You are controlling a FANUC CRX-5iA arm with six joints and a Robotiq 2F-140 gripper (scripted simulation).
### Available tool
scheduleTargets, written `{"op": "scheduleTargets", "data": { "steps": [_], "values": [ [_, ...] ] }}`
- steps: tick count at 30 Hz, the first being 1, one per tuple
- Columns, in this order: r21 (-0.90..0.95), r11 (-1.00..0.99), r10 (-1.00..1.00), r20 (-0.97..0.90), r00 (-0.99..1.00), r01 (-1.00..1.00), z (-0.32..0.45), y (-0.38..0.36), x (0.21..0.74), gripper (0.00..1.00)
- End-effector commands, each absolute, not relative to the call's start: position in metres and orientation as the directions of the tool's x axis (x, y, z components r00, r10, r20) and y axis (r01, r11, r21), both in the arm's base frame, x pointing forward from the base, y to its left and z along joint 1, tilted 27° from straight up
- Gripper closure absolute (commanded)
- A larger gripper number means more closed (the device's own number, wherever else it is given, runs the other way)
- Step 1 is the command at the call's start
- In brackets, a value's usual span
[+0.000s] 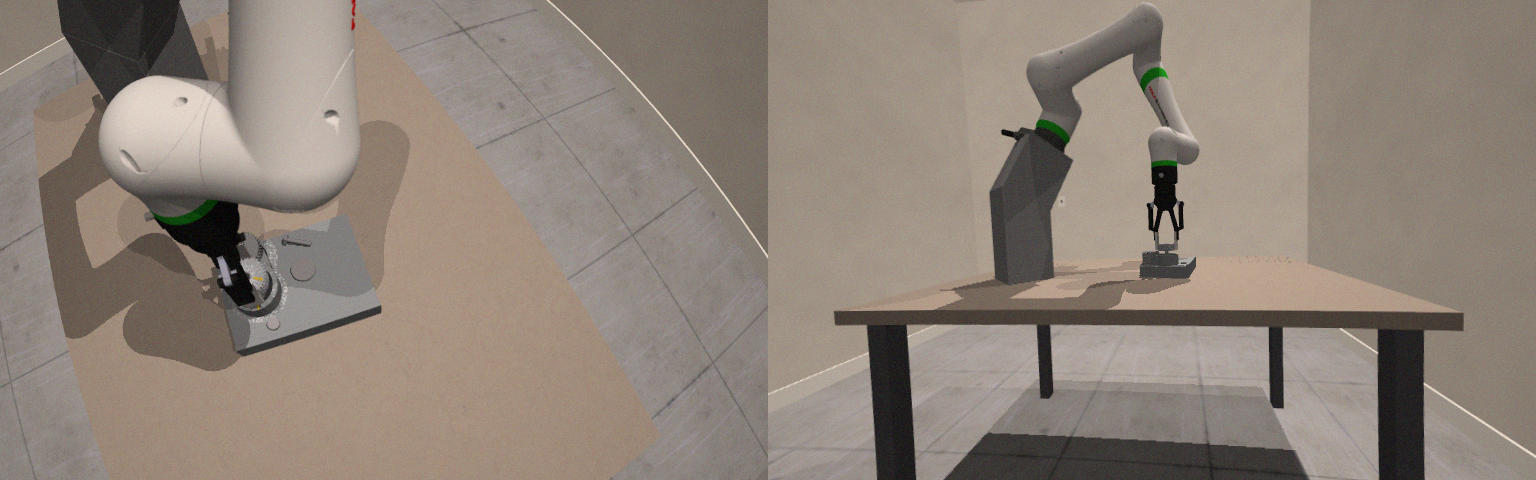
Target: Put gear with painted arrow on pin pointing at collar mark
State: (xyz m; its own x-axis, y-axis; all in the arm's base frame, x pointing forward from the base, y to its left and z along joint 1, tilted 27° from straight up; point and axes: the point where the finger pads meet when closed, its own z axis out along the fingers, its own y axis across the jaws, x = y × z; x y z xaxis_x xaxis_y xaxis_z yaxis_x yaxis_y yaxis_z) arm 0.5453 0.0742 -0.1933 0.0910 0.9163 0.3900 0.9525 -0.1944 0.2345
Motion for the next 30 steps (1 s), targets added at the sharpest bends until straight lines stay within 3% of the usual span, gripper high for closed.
{"op": "scheduleTargets", "data": {
  "steps": [1, 30],
  "values": [
    [0.235, -0.194, 0.916, 0.390, 0.091, 0.952, -0.1936, 0.0742, 0.5455, 1.00],
    [0.235, -0.194, 0.916, 0.390, 0.091, 0.952, -0.1960, 0.0751, 0.5463, 1.00]
  ]
}}
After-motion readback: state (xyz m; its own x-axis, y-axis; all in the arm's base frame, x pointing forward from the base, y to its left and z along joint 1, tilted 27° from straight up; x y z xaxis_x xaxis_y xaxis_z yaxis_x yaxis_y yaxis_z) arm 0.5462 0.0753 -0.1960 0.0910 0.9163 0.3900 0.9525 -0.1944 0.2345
